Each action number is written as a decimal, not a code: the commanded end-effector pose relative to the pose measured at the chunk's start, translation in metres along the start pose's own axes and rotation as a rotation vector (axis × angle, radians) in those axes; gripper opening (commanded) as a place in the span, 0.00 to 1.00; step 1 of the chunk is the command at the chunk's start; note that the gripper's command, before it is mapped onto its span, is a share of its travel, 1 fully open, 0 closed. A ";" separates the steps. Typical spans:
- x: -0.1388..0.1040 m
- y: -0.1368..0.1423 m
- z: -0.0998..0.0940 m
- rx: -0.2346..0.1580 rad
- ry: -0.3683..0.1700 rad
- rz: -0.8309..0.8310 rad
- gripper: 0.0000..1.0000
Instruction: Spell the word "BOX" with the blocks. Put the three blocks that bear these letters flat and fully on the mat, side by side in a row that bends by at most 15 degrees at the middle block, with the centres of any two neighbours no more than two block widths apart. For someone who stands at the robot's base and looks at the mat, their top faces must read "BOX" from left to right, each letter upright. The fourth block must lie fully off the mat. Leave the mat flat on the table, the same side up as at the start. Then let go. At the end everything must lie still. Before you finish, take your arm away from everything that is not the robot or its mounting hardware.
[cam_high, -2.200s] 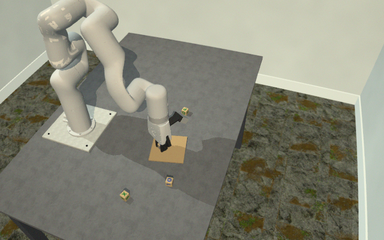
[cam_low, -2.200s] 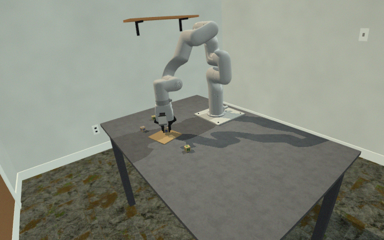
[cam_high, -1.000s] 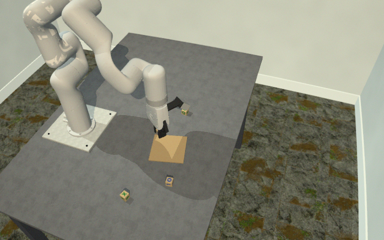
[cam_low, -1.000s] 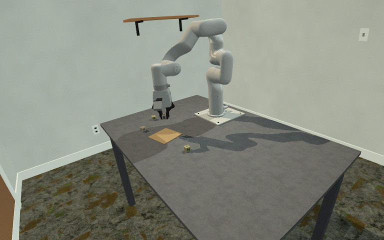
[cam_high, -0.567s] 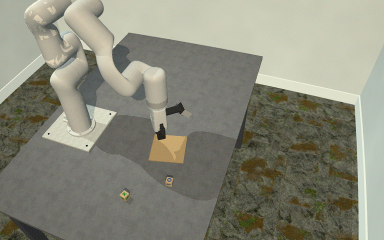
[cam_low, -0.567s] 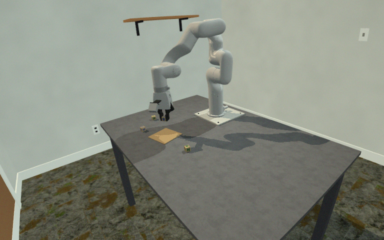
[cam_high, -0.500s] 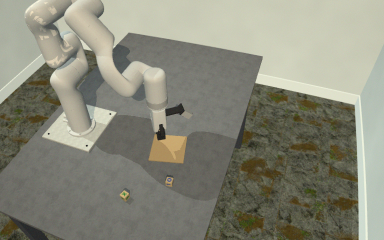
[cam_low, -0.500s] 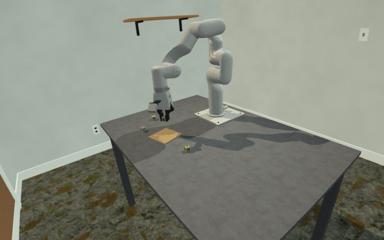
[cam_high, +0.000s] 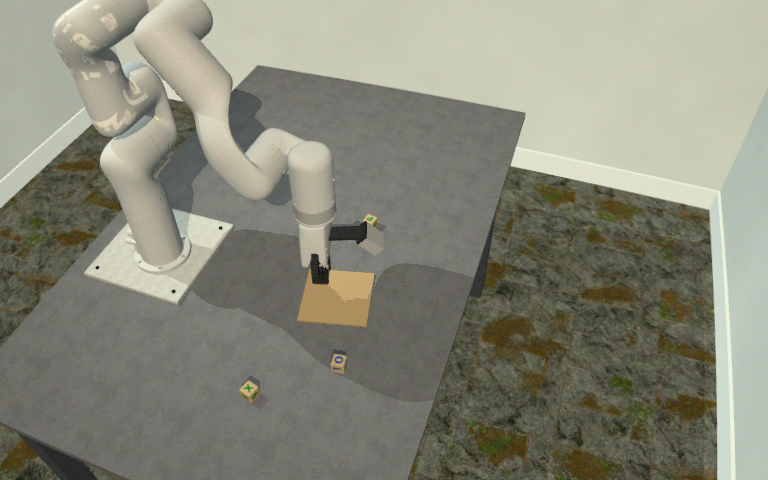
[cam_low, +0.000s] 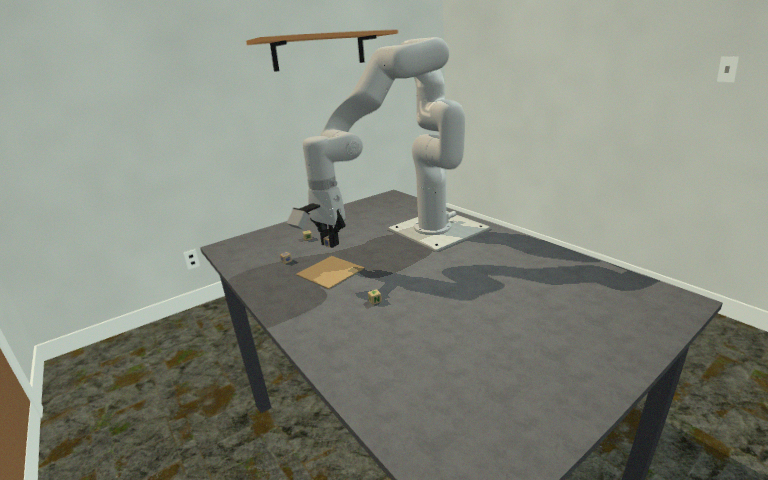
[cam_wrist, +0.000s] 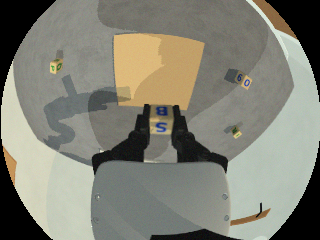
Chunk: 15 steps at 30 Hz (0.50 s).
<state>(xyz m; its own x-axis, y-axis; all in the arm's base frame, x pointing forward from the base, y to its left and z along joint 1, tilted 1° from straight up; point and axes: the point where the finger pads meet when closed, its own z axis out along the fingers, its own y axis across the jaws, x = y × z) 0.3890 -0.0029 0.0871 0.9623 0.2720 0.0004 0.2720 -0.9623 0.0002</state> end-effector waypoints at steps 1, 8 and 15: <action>0.001 0.000 0.004 -0.001 0.004 0.139 0.21; 0.001 0.000 0.009 -0.001 0.004 0.255 0.21; 0.001 0.000 0.010 -0.001 0.008 0.278 0.21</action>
<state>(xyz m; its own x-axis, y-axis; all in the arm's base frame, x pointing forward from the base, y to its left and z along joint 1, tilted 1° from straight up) 0.3886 -0.0031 0.0768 0.9998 0.0220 0.0007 0.0220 -0.9998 0.0000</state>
